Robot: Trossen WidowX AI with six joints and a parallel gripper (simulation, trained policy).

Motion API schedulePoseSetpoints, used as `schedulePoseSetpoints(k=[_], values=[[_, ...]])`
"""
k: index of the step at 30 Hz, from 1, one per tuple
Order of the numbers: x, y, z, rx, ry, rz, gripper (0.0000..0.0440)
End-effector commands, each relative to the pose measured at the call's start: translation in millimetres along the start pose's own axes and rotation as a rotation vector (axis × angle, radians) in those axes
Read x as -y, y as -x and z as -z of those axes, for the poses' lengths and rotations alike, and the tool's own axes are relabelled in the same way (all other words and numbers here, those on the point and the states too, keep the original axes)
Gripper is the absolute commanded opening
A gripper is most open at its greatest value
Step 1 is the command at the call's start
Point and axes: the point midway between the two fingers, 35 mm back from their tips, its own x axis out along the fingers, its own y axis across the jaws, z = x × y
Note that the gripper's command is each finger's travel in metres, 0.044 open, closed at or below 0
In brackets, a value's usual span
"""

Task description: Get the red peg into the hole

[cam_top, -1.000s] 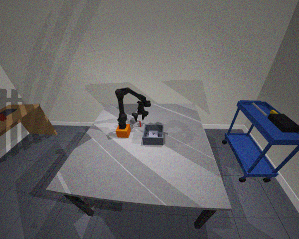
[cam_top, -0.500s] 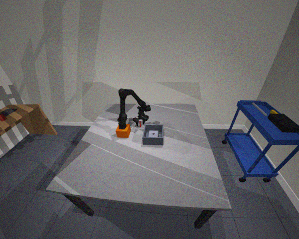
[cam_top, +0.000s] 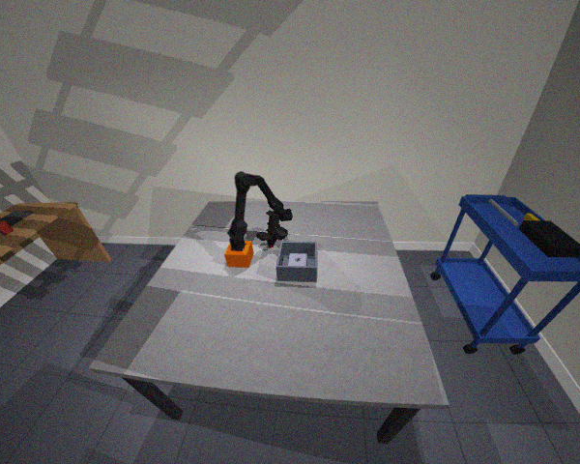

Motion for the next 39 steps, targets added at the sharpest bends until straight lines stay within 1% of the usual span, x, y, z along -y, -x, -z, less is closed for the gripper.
schedulePoseSetpoints(k=[1, 8, 19, 29, 39], values=[[2.6, 0.8, -2.8, 0.007, 0.009, 0.031, 0.0000], [-4.3, 24.9, -17.3, 0.063, 0.009, 0.005, 0.0000], [-2.9, 71.1, -44.1, 0.134, -0.017, -0.022, 0.0000], [0.9, 113.7, -77.8, 0.189, -0.099, -0.051, 0.0000], [13.0, 129.4, -122.4, 0.219, -0.223, -0.065, 0.0000]])
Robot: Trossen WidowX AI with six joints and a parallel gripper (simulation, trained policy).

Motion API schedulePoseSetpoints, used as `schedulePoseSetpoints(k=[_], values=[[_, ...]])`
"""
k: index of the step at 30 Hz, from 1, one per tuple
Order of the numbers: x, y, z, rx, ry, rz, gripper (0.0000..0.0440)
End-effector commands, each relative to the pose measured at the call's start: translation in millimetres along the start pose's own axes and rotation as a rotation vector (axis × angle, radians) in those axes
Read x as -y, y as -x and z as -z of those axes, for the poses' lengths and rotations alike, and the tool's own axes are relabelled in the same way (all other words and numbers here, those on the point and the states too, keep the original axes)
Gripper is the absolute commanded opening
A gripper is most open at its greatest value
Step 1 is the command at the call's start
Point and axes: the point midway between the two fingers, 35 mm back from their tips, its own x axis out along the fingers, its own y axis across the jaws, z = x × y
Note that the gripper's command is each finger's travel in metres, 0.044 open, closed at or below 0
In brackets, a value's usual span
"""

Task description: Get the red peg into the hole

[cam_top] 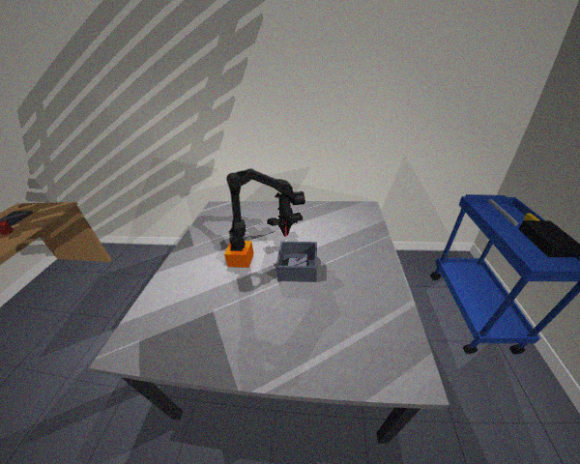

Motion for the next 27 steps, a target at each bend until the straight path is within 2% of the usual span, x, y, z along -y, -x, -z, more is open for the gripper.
schedulePoseSetpoints(k=[1, 14, 27], values=[[1.2, 2.0, -22.9, 0.019, -0.045, -0.003, 0.0000], [7.4, -23.0, -83.6, 0.023, -0.122, -0.006, 0.0000], [7.7, -63.1, -118.8, -0.033, -0.073, -0.048, 0.0000]])
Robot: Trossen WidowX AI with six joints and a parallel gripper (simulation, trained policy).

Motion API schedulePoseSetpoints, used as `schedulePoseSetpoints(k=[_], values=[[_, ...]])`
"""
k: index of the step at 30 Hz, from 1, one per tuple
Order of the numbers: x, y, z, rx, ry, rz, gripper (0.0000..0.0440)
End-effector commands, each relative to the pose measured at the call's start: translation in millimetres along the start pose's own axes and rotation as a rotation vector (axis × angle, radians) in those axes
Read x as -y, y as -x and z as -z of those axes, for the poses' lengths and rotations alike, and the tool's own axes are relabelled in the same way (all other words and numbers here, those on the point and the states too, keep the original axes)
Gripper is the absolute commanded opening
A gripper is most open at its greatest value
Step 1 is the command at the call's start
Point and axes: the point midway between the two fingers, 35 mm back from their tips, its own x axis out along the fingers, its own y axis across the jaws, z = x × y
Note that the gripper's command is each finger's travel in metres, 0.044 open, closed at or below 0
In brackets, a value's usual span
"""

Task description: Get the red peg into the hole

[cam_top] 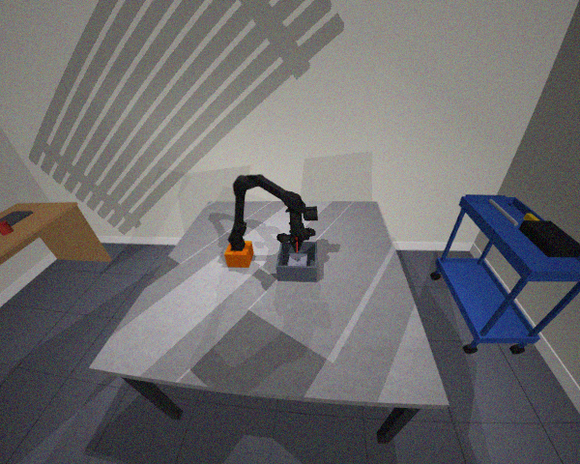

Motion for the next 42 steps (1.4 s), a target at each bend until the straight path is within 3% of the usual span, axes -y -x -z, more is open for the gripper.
schedulePoseSetpoints(k=[1, 7, 13, 16, 27, 42], values=[[-2.5, -13.3, -7.7, -0.024, 0.030, -0.023, 0.0000], [-2.4, -33.7, -5.0, -0.074, 0.087, -0.036, 0.0023], [-3.3, -51.7, -0.9, -0.125, 0.125, -0.042, 0.0160], [-6.3, -53.9, -8.0, -0.127, 0.144, -0.057, 0.0176], [-30.3, -43.8, -39.6, -0.161, 0.136, -0.126, 0.0431], [-72.5, -15.6, -73.0, -0.149, 0.139, -0.269, 0.0440]])
